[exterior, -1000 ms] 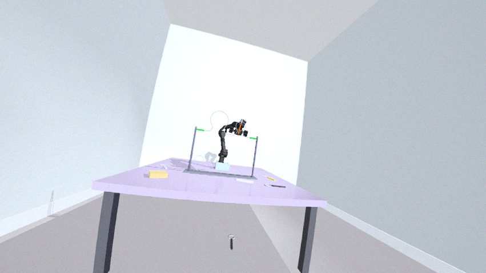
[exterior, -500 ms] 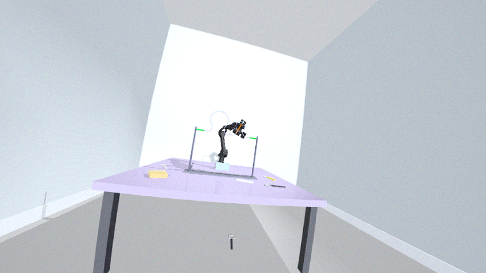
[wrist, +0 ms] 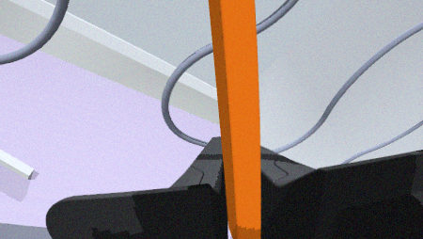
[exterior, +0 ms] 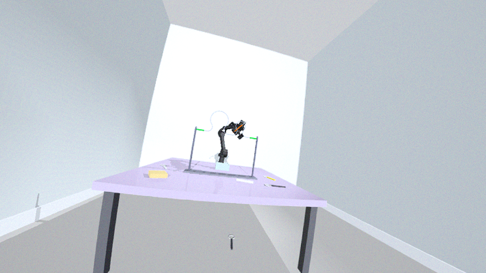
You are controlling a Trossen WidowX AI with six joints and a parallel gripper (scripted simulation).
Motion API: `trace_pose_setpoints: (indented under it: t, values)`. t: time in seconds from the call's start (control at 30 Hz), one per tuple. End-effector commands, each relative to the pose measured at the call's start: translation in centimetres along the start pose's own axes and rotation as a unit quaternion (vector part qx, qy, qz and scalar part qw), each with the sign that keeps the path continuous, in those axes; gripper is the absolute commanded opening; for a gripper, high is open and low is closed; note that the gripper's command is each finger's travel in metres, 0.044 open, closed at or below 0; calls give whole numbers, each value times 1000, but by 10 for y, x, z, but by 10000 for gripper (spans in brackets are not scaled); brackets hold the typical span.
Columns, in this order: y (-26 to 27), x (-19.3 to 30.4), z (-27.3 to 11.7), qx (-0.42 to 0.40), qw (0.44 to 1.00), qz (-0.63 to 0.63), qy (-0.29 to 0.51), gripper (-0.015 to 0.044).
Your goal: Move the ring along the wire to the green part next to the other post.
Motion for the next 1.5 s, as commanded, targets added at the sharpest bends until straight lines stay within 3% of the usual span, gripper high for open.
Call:
trace_pose_setpoints:
  t: [0.0,0.7,1.47]
  values:
    - [-3,1,1,26,999,-46,-11,-150]
    - [-13,0,3,124,961,-239,-58,-150]
    - [-24,-5,3,224,865,-436,-106,-150]
Point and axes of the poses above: the point midway between the two fingers, 35 mm back from their tips, its own z axis out along the fingers, its own y axis across the jaws, x = y × z, the point moved 9 cm from there along -z, back along the fingers, and after that the axes turned 13 degrees about z, right-handed, at the moved point
